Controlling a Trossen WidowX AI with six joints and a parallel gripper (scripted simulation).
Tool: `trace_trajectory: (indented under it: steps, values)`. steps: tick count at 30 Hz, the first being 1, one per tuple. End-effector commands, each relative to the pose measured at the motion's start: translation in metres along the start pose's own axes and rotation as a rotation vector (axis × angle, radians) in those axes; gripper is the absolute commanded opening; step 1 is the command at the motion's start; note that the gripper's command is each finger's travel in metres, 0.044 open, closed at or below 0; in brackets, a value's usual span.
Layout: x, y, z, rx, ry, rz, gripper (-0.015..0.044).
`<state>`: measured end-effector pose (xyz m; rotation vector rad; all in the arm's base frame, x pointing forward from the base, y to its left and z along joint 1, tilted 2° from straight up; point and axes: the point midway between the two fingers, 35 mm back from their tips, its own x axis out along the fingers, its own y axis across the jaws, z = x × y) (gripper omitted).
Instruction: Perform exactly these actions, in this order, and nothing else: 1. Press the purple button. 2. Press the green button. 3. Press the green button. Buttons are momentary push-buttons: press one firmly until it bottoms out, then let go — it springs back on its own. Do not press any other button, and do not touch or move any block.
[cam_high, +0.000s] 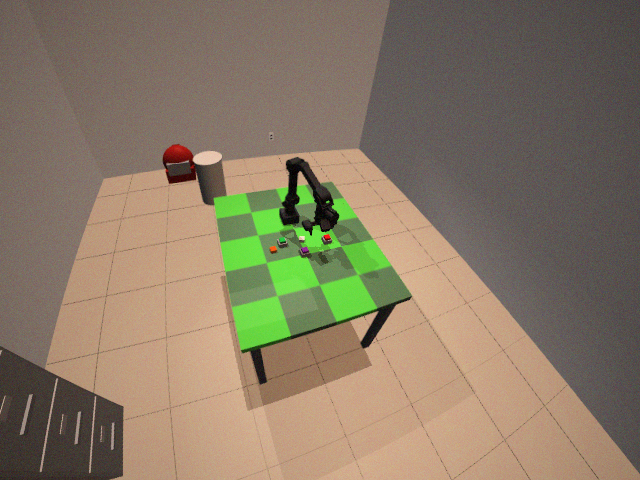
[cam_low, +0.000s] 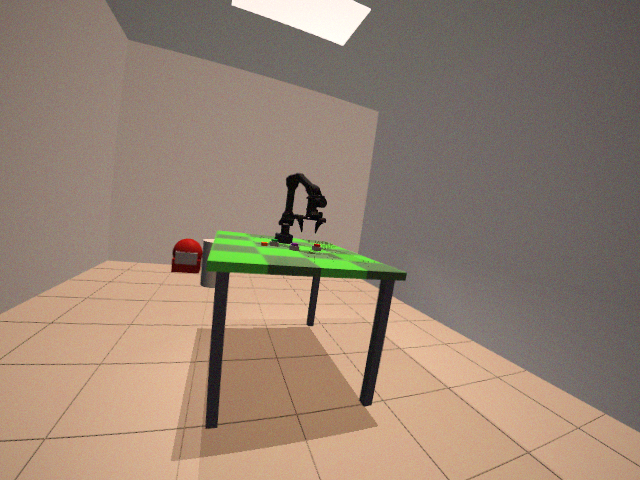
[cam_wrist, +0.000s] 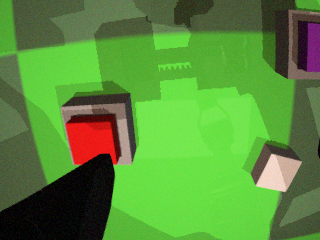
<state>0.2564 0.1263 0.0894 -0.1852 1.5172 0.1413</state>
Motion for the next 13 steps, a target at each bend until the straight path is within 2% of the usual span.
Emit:
trace_trajectory:
  steps: [1,7,13]
  values:
    - [-0.008,0.048,-0.003,0.019,0.008,0.002,0.04]
    - [-0.019,0.114,-0.022,0.046,0.01,0.009,0.04]
    - [-0.021,0.123,-0.026,0.049,0.01,0.01,0.04]
